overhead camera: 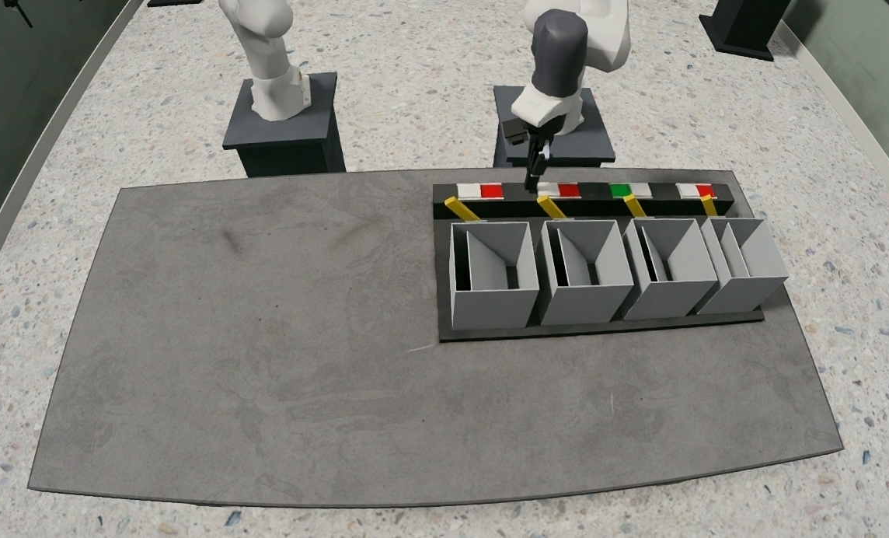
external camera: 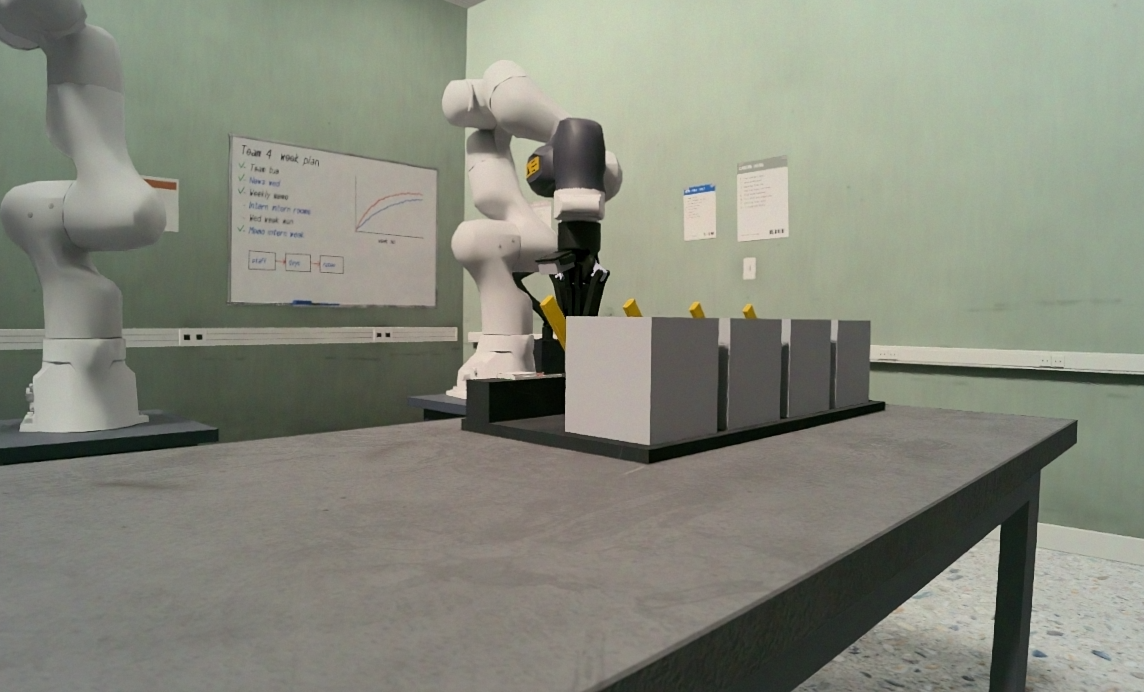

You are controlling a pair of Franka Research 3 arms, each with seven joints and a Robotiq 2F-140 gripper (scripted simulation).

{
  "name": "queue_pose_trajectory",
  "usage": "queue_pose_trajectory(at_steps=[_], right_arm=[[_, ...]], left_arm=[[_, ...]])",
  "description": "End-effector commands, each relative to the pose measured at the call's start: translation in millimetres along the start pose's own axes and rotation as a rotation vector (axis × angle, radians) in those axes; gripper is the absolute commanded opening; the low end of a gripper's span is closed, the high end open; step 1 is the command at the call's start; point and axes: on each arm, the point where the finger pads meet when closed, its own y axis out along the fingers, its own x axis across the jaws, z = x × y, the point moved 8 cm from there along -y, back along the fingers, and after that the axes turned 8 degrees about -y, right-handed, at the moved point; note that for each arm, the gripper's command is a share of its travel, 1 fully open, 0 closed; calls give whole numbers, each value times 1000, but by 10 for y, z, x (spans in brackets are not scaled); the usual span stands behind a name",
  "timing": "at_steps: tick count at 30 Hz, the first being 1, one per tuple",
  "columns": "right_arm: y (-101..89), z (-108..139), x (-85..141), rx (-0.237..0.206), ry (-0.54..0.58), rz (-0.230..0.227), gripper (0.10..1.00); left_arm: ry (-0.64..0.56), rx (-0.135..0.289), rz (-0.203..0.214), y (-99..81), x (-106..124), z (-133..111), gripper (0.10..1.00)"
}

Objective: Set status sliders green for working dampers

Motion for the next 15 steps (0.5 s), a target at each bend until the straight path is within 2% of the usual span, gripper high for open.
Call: queue_pose_trajectory(at_steps=[1,15], right_arm=[[-3,-4,5,0,4,-1,1000],[-3,-4,5,0,4,-1,1000]], left_arm=[[-7,1,0,23,-1,0,99],[-7,1,0,100,-1,1,99]])
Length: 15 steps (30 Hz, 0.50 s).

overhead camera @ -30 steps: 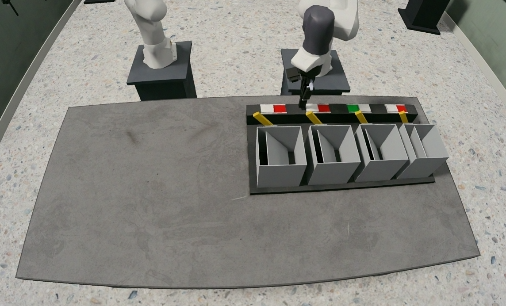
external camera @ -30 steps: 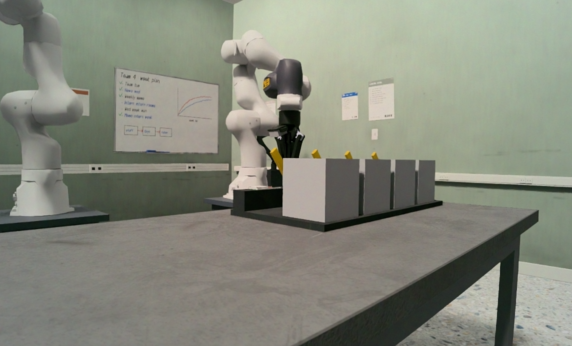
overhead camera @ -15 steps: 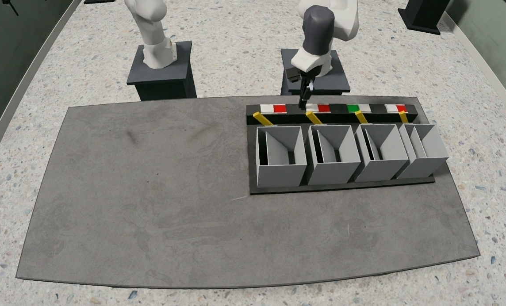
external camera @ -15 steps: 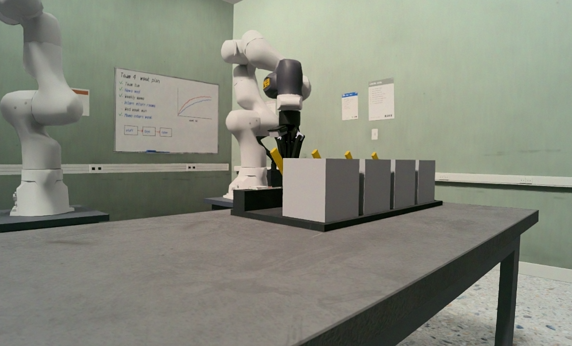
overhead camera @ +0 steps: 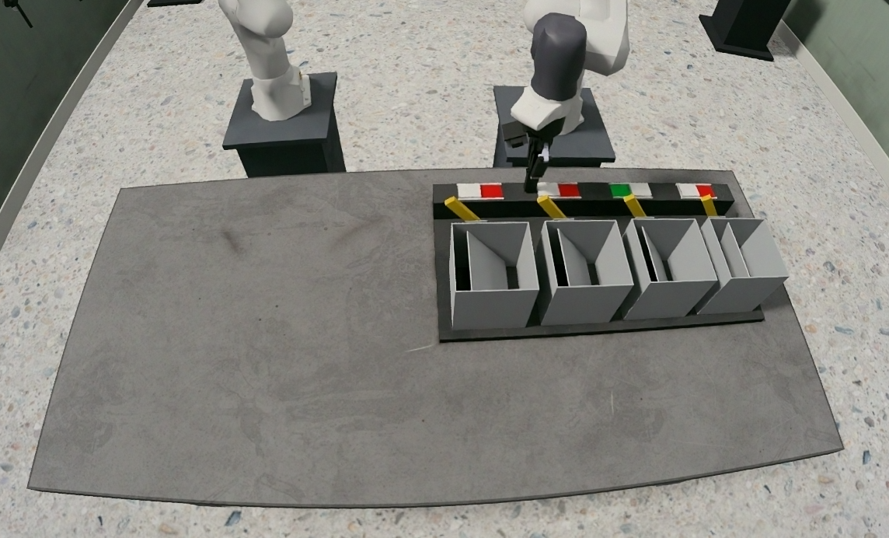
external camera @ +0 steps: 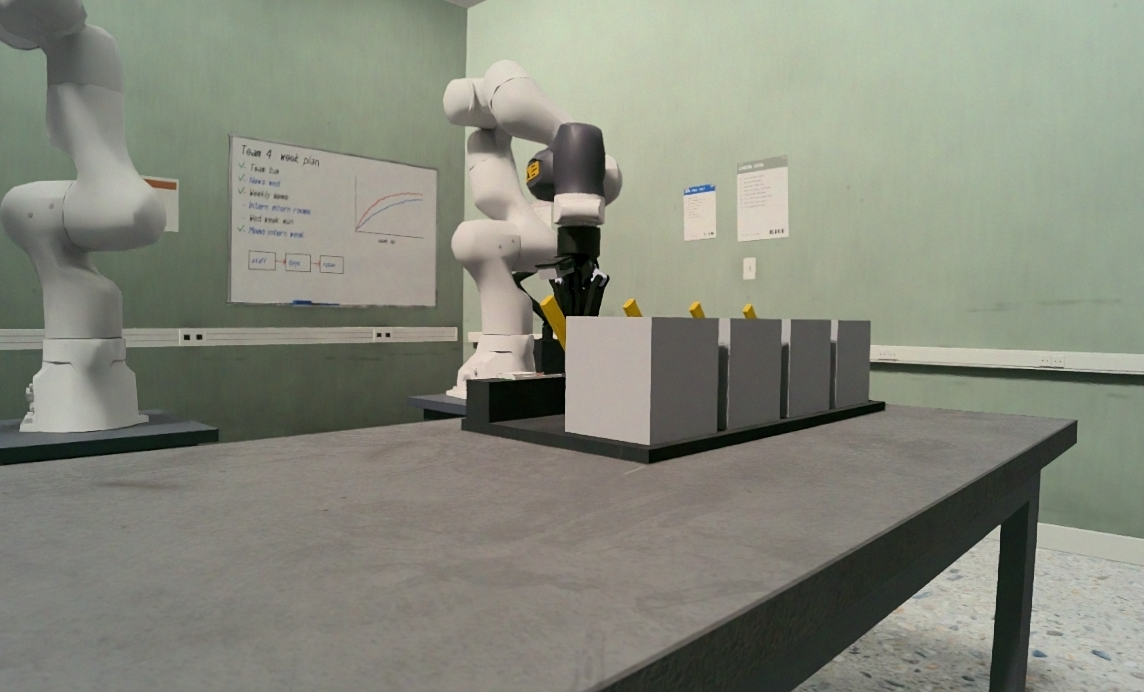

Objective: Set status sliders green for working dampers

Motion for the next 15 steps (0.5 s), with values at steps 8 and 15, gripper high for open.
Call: queue_pose_trajectory(at_steps=[8,15], right_arm=[[-3,-4,5,0,4,-1,1000],[-3,-4,5,0,4,-1,1000]], left_arm=[[-7,2,3,36,-11,2,99],[-7,2,3,36,-11,2,99]])
